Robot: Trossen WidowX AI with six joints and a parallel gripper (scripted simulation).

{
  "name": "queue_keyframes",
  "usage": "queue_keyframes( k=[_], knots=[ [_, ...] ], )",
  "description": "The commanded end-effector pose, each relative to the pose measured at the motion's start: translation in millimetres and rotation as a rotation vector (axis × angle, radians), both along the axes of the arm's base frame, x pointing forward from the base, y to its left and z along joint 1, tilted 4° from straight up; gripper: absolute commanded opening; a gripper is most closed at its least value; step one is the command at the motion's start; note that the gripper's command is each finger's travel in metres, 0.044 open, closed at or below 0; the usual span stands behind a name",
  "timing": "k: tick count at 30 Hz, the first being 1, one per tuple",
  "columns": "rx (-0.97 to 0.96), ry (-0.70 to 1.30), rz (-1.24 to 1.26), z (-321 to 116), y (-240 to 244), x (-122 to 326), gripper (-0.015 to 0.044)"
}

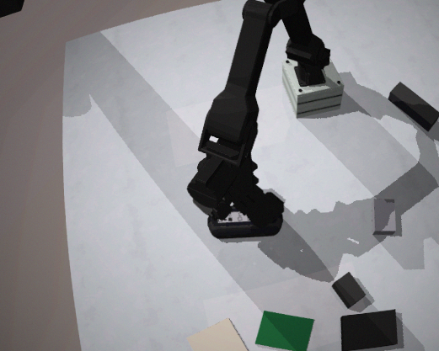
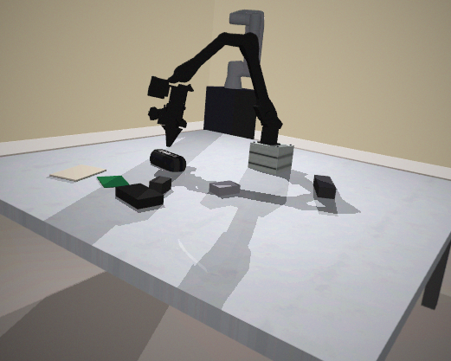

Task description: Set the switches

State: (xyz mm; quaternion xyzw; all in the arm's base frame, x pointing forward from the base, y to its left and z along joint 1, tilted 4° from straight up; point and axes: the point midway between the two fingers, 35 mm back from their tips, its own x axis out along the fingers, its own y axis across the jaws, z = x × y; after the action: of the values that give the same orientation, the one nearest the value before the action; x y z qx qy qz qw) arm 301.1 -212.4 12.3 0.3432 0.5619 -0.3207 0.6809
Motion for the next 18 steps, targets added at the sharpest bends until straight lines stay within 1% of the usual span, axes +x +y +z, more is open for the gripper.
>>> queue_keyframes(
  k=[1, 3, 5, 18],
  knots=[
    [-0.167, -0.134, 0.636, 15.7, 1.6, -12.2, 0.0],
    [-0.225, -0.158, 0.784, 19.3, 2.4, -14.9, 0.0],
    [-0.247, -0.166, 0.837, 20.6, 2.8, -15.9, 0.0],
    [-0.247, -0.166, 0.837, 20.6, 2.8, -15.9, 0.0]
  ],
)
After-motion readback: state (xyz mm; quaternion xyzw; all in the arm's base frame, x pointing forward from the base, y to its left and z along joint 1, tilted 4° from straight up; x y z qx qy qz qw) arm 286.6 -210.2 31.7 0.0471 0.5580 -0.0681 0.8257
